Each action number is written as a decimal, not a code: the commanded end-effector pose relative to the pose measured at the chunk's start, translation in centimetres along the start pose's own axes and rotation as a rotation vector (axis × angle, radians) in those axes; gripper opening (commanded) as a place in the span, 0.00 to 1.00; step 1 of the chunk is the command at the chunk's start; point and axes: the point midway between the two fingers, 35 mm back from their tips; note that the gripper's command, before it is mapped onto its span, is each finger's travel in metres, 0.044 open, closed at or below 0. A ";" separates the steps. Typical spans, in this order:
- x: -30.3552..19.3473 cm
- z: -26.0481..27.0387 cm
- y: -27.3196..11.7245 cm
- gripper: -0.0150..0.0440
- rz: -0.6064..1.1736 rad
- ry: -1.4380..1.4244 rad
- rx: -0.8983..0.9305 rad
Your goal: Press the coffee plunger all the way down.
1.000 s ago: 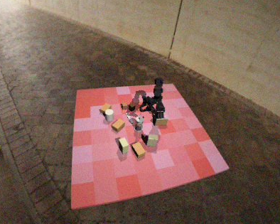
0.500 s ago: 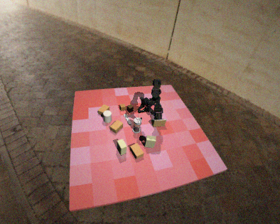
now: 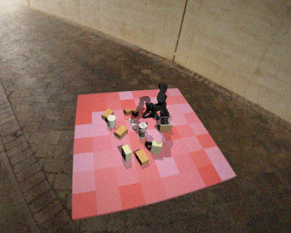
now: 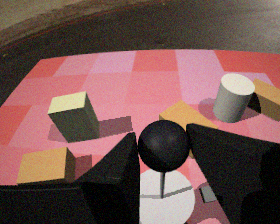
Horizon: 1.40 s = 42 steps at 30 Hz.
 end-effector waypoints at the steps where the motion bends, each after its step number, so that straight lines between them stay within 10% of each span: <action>1: -1.7 0.0 0.9 0.46 0.032 -0.015 0.002; 42: -6.3 -0.4 4.6 0.46 0.028 -0.016 0.001</action>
Point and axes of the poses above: the point midway between the two fingers, 35 mm back from their tips, its own y axis out along the fingers, its own z axis across the jaws, x = y × z, and after that the axes turned 3 degrees about y, right-handed
